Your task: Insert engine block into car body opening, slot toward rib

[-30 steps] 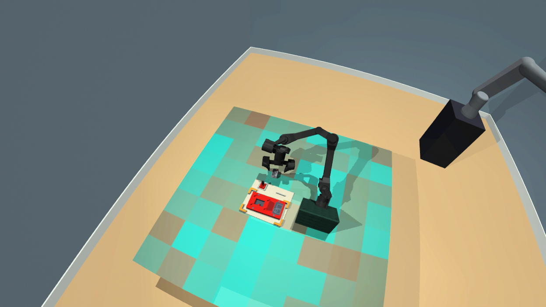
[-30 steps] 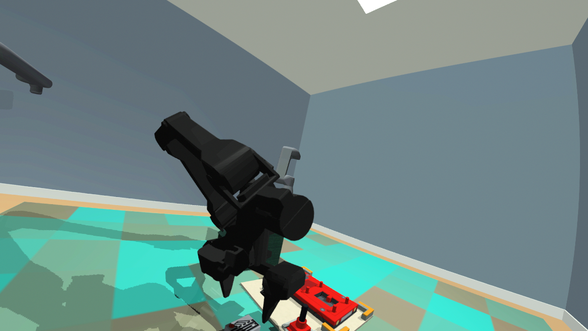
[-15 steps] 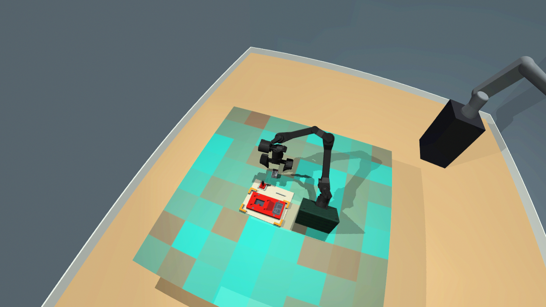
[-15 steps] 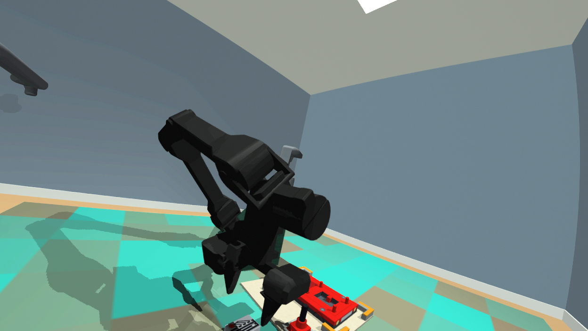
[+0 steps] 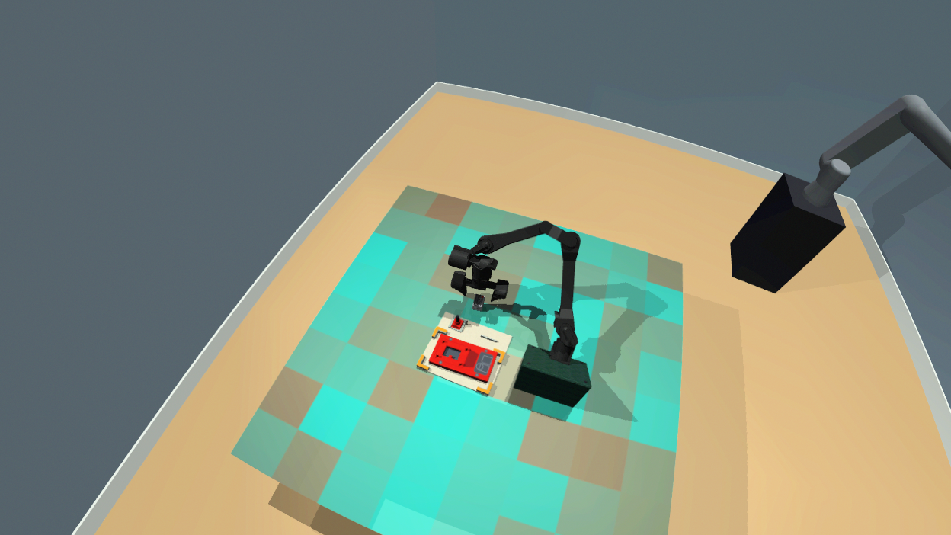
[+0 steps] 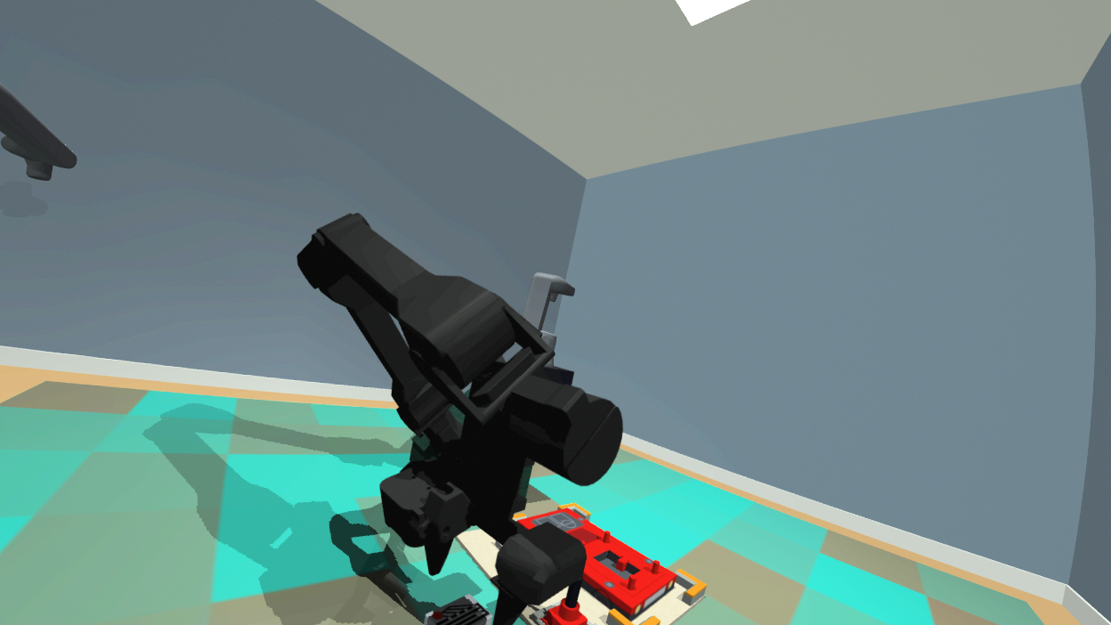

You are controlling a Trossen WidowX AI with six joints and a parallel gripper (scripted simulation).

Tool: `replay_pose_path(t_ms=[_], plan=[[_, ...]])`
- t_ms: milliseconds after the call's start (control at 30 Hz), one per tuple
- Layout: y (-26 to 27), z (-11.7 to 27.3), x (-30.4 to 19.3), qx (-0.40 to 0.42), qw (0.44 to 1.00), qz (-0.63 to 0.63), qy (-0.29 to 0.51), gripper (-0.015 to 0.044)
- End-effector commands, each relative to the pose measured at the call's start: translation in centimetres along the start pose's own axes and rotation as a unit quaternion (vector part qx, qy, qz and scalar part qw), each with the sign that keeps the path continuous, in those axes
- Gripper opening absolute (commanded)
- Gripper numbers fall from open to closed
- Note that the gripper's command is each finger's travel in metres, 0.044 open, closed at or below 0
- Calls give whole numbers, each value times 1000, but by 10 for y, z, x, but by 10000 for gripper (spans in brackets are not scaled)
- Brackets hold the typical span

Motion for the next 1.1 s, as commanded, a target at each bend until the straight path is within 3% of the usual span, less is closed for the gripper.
replay_pose_path(t_ms=[0,367,767,1000,1067], plan=[[-1,-10,-1,-5,1000,5,-1,440],[-1,-25,-1,-5,1000,5,-1,440],[-1,-25,-1,-5,1000,5,-1,125],[-1,-25,-1,-5,1000,5,-1,78],[-1,-24,-1,-5,1000,5,-1,26]])
Point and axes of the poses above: the point midway between the two fingers, 35 mm back from their tips, its own z axis back along the fingers, its own y axis across the jaws, x = y × z, the point moved 8 cm from there along z, back along the fingers, and after that the axes turned 3 degrees about z, right-handed, at the moved point
